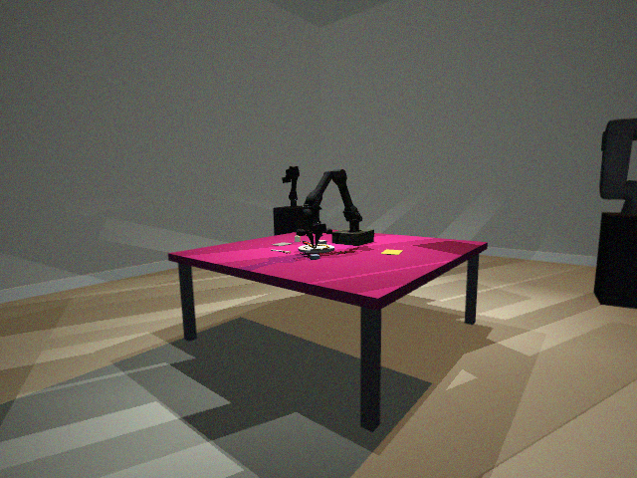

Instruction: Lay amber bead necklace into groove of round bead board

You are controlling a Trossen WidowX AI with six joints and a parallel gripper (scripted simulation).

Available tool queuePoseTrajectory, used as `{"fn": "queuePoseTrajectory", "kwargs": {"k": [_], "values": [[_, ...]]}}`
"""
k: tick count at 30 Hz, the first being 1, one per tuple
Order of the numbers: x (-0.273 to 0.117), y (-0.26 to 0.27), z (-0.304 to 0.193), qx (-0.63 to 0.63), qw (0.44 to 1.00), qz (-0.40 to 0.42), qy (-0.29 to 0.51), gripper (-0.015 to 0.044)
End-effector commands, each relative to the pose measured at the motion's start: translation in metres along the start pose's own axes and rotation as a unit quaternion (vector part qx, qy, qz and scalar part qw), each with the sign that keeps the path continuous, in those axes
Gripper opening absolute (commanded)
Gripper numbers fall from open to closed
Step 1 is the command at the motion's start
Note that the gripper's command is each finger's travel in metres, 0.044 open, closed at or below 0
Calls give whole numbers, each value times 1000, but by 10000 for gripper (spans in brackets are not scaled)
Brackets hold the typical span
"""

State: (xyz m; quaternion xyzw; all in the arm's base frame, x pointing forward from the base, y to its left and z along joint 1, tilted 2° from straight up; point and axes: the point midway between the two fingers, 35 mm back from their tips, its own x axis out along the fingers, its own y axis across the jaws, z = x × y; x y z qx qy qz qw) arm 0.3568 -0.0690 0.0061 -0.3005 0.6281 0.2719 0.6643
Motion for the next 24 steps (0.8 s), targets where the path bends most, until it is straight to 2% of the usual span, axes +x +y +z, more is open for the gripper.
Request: {"fn": "queuePoseTrajectory", "kwargs": {"k": [1,10,24], "values": [[-2,-4,2,3,1000,-3,0,0],[6,-4,2,3,1000,-3,0,0],[1,-4,2,2,1000,-2,0,368]]}}
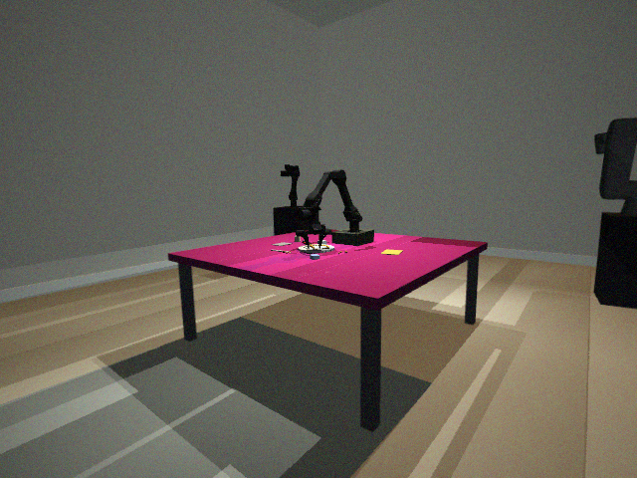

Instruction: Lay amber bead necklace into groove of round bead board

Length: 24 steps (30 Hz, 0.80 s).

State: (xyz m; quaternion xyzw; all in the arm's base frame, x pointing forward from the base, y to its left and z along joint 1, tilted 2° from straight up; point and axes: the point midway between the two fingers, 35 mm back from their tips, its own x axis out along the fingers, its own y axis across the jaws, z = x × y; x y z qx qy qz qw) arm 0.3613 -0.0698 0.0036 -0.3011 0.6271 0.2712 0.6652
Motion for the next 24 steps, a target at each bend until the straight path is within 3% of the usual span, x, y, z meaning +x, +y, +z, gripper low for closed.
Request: {"fn": "queuePoseTrajectory", "kwargs": {"k": [1,3,24], "values": [[-4,0,0,3,1000,-1,1,394],[-1,1,0,0,1000,1,1,440],[-4,1,0,3,1000,-1,1,440]]}}
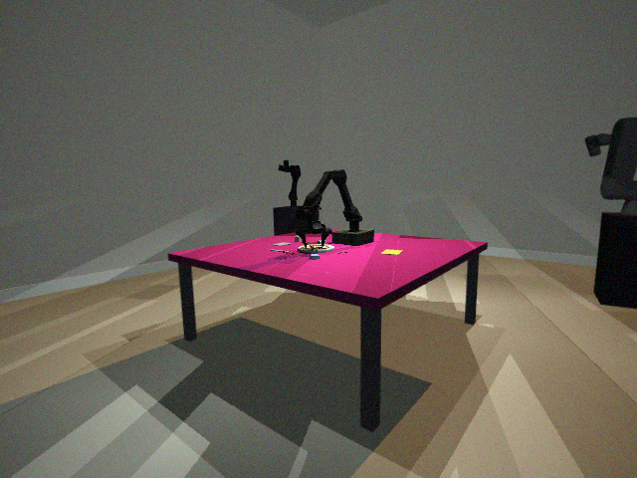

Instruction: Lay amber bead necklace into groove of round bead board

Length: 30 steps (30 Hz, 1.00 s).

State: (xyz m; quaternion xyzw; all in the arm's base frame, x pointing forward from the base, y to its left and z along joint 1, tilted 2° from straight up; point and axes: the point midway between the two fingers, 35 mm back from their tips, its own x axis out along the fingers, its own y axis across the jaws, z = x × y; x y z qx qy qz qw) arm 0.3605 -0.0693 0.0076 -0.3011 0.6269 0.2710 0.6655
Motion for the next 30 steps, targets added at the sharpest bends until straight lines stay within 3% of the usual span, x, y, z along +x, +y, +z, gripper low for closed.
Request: {"fn": "queuePoseTrajectory", "kwargs": {"k": [1,12,17,30], "values": [[-1,0,-2,4,1000,-1,1,414],[-24,0,-78,61,998,-1,4,125],[-32,5,-108,85,996,-1,6,120],[-23,4,-107,87,996,-5,7,120]]}}
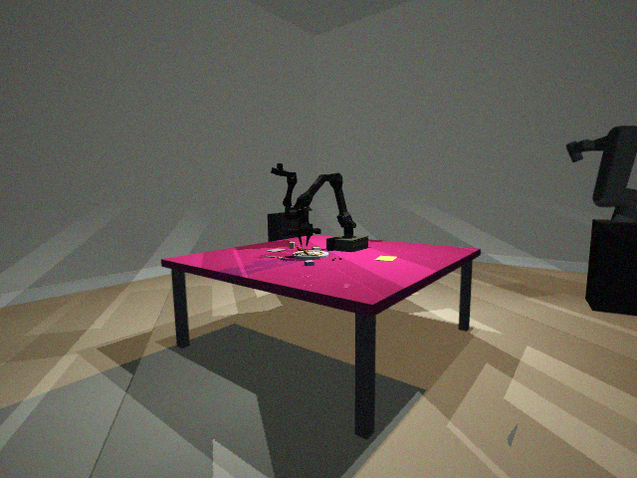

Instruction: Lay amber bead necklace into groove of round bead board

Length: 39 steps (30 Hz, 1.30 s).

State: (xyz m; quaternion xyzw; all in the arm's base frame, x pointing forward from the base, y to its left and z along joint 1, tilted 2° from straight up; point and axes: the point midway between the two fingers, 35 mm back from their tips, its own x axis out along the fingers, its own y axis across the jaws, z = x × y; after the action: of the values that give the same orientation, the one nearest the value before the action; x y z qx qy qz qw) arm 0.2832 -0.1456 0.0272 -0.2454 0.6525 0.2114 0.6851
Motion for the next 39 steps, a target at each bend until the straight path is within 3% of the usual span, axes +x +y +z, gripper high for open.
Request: {"fn": "queuePoseTrajectory", "kwargs": {"k": [1,22,27,39], "values": [[2,-1,0,0,1000,-2,-1,120],[31,1,-1,-1,1000,1,-2,120],[29,1,-2,2,1000,1,1,0],[29,1,-2,2,1000,1,1,0]]}}
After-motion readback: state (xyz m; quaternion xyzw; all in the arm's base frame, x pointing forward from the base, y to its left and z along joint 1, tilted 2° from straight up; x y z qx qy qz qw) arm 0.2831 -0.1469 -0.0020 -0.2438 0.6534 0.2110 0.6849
